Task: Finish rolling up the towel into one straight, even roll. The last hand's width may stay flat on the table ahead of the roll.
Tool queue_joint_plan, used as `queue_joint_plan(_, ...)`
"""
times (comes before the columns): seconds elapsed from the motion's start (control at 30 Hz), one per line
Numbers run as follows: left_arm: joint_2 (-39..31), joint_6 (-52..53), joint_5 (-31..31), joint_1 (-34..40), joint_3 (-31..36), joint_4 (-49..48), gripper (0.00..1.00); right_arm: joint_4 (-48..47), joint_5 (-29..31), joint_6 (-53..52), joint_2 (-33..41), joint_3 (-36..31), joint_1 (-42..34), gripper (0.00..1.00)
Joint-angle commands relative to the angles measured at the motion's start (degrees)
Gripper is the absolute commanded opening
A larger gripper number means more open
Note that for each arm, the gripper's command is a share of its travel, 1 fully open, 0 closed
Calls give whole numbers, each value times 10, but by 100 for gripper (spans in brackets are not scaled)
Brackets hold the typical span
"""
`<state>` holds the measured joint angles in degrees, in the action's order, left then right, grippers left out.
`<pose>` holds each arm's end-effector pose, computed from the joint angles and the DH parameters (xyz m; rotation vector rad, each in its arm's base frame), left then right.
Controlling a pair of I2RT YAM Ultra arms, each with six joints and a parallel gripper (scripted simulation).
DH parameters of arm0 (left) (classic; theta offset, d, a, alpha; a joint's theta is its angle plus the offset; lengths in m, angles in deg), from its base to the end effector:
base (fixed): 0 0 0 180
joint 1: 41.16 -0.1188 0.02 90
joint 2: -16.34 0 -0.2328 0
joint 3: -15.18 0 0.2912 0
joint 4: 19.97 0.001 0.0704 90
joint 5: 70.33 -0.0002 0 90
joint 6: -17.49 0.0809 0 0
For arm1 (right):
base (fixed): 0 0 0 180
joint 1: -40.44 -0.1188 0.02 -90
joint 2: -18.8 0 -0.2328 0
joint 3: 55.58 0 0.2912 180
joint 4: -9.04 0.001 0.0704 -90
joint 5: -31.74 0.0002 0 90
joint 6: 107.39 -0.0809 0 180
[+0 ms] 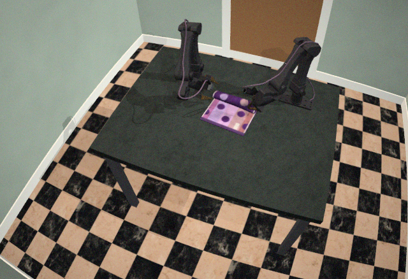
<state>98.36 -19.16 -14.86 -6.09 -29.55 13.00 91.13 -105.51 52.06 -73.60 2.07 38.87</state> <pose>0.1915 -0.1892 0.0439 1.9274 1.7782 -0.7311 0.2105 0.0662 0.0737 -1.3530 2.3864 1.3536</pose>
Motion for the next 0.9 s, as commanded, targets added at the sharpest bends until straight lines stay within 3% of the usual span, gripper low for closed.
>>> queue_joint_plan(0.0, 41, 11, -47, -19, -49, 88, 23, -43, 3, -28, 77, -30, -23, 89)
queue_joint_plan(0.3, 163, 46, -110, -52, -160, 243, 23, -217, 76, -195, 352, -144, -147, 92)
queue_joint_plan(0.37, 163, 46, -110, -52, -160, 243, 23, -217, 76, -195, 352, -144, -147, 92)
queue_joint_plan(0.4, 185, 60, -116, -54, -178, 270, 23, -243, 111, -240, 404, -165, -181, 92)
queue_joint_plan(0.63, 264, 93, -143, -68, -244, 369, 23, -329, 287, -360, 573, -233, -366, 95)
queue_joint_plan(0.87, 316, 122, -155, -74, -285, 436, 23, -351, 479, -442, 624, -258, -540, 98)
